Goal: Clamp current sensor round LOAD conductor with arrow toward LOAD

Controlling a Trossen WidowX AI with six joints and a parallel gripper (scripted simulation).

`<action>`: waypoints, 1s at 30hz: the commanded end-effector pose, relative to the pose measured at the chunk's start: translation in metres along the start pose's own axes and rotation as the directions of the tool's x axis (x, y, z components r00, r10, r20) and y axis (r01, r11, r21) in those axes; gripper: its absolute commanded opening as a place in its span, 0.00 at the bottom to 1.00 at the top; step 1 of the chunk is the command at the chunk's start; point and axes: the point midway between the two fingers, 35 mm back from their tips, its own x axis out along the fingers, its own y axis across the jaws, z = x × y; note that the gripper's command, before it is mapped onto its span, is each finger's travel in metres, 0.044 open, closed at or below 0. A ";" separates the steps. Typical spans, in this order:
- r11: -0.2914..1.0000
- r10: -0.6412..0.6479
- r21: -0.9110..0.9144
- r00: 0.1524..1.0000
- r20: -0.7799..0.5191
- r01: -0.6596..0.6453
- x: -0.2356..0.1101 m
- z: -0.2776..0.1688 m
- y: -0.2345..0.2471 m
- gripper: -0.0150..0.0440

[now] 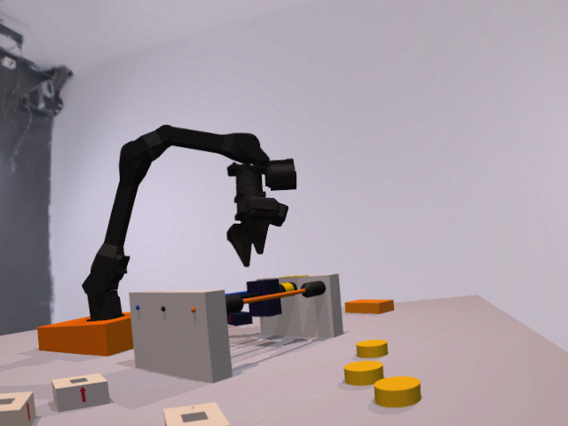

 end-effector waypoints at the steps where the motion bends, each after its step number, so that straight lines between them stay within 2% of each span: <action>1: 0.783 -0.297 0.582 0.954 0.040 0.220 -0.010 -0.003 0.039 1.00; 4: 0.695 -0.384 0.678 0.921 0.070 0.238 -0.013 -0.005 0.052 1.00; 9: 0.545 -0.463 0.818 0.880 0.110 0.185 -0.017 -0.007 0.063 1.00; 19: 0.232 -0.590 0.970 0.782 0.203 -0.076 -0.025 -0.013 0.084 1.00; 30: 0.213 -0.597 0.972 0.775 0.209 -0.099 -0.026 -0.014 0.086 1.00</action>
